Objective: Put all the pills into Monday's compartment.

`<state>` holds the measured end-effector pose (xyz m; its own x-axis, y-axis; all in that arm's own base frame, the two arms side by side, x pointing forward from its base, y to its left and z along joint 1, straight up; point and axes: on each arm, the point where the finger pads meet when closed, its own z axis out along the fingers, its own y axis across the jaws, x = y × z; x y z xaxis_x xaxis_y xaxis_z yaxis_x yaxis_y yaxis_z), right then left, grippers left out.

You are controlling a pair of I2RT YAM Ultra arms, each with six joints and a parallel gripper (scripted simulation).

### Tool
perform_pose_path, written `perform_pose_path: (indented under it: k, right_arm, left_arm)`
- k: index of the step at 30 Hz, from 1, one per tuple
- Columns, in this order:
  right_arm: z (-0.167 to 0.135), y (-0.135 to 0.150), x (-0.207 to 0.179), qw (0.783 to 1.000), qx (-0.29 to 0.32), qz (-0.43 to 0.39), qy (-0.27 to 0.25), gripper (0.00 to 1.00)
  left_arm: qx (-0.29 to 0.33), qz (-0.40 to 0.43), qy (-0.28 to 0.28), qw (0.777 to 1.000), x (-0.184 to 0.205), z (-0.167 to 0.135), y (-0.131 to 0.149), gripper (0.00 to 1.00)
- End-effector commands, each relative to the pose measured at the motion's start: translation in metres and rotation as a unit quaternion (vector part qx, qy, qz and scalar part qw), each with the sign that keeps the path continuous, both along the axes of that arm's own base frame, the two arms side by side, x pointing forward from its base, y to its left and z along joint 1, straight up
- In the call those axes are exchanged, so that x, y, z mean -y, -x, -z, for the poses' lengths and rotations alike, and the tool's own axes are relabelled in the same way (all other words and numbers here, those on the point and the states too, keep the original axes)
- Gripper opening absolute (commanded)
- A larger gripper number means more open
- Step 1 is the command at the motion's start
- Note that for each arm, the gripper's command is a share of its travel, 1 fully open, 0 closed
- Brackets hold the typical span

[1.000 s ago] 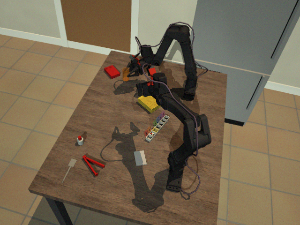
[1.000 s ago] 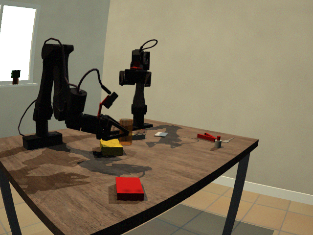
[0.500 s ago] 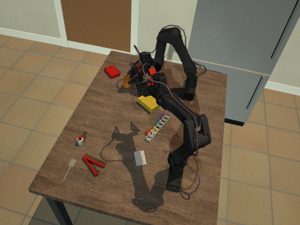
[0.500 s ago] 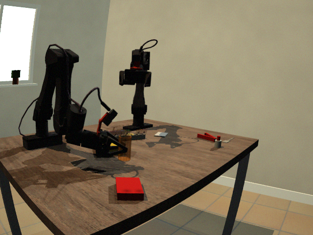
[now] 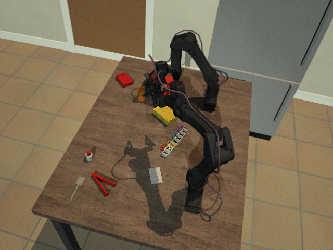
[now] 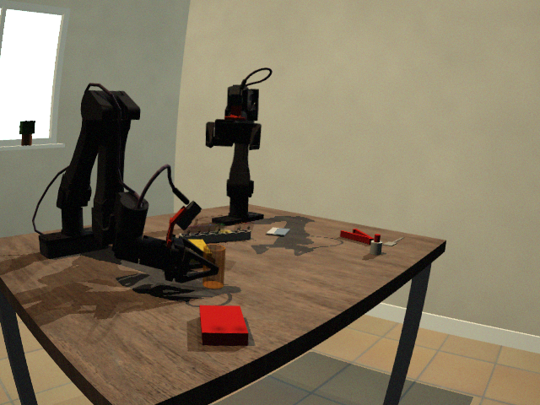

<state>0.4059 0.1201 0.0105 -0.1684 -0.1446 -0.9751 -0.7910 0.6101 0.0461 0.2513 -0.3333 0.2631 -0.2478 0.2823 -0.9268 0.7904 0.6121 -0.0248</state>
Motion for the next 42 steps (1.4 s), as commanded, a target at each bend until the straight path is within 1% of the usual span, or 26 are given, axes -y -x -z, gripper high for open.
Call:
perform_pose_path:
  k: [1, 17, 18, 21, 22, 38, 39, 42]
  right_arm:
    - [-0.013, -0.009, -0.001, 0.999, 0.037, -0.008, -0.002, 0.36]
    - [0.001, -0.009, 0.0, 0.999, 0.037, -0.007, -0.001, 0.36]
    - [0.002, -0.004, -0.001, 1.0, 0.027, -0.004, -0.003, 0.36]
    - [0.002, -0.001, -0.001, 1.0, 0.03, -0.002, -0.001, 0.36]
    - [0.002, -0.001, -0.001, 1.0, 0.03, -0.002, -0.002, 0.48]
    - [0.002, -0.002, -0.001, 1.0, 0.03, -0.005, -0.001, 0.48]
    - [0.002, -0.002, -0.001, 1.0, 0.03, -0.005, -0.001, 0.56]
    - [0.0, 0.009, 0.01, 1.0, 0.025, -0.006, -0.001, 0.56]
  left_arm:
    - [0.003, 0.0, 0.006, 1.0, 0.0, -0.005, 0.0, 1.0]
    - [0.003, 0.0, 0.006, 1.0, 0.0, -0.005, 0.0, 1.0]
    - [0.003, 0.0, 0.006, 1.0, 0.0, -0.005, 0.0, 1.0]
    - [0.003, 0.0, 0.006, 1.0, 0.0, -0.005, 0.0, 1.0]
    - [0.003, 0.0, 0.006, 1.0, 0.0, -0.005, 0.0, 1.0]
    - [0.003, 0.0, 0.006, 1.0, 0.0, -0.005, 0.0, 1.0]
    - [0.003, 0.0, 0.006, 1.0, 0.0, -0.005, 0.0, 1.0]
    - [0.003, 0.0, 0.006, 1.0, 0.0, -0.005, 0.0, 1.0]
